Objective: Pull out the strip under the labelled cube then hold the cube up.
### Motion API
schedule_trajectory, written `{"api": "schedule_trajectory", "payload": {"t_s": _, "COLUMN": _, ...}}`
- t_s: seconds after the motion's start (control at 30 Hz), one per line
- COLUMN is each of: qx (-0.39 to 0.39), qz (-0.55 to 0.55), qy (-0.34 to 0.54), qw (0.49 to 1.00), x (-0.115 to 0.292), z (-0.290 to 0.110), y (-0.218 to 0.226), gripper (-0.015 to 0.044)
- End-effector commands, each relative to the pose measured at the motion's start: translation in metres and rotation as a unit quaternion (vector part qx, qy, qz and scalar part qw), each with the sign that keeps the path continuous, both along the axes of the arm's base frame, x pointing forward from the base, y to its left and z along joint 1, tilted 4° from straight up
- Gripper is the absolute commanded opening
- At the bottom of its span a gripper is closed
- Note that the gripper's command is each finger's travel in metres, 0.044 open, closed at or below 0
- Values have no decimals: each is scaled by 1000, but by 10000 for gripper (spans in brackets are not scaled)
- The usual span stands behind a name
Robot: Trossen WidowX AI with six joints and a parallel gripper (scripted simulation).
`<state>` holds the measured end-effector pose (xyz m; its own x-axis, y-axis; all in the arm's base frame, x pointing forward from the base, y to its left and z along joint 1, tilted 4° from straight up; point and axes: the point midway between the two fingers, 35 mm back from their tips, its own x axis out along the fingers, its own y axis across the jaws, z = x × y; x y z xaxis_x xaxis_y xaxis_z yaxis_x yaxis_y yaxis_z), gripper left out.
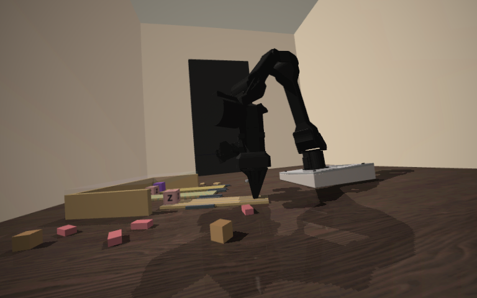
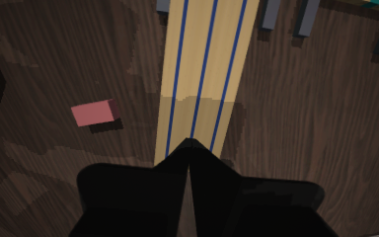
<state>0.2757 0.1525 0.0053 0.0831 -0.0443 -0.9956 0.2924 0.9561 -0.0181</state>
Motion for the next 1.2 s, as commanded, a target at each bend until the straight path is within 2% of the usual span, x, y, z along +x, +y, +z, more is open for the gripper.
{"api": "schedule_trajectory", "payload": {"t_s": 0.0, "qx": -3, "qz": 2, "qy": 16, "qw": 1000, "x": -15, "z": -7, "y": 0, "gripper": 0}}
{"api": "schedule_trajectory", "payload": {"t_s": 0.6, "qx": -3, "qz": 2, "qy": 17, "qw": 1000, "x": -39, "z": -9, "y": 7, "gripper": 0}}
{"api": "schedule_trajectory", "payload": {"t_s": 1.17, "qx": -3, "qz": 2, "qy": 17, "qw": 1000, "x": -39, "z": -9, "y": 7, "gripper": 0}}
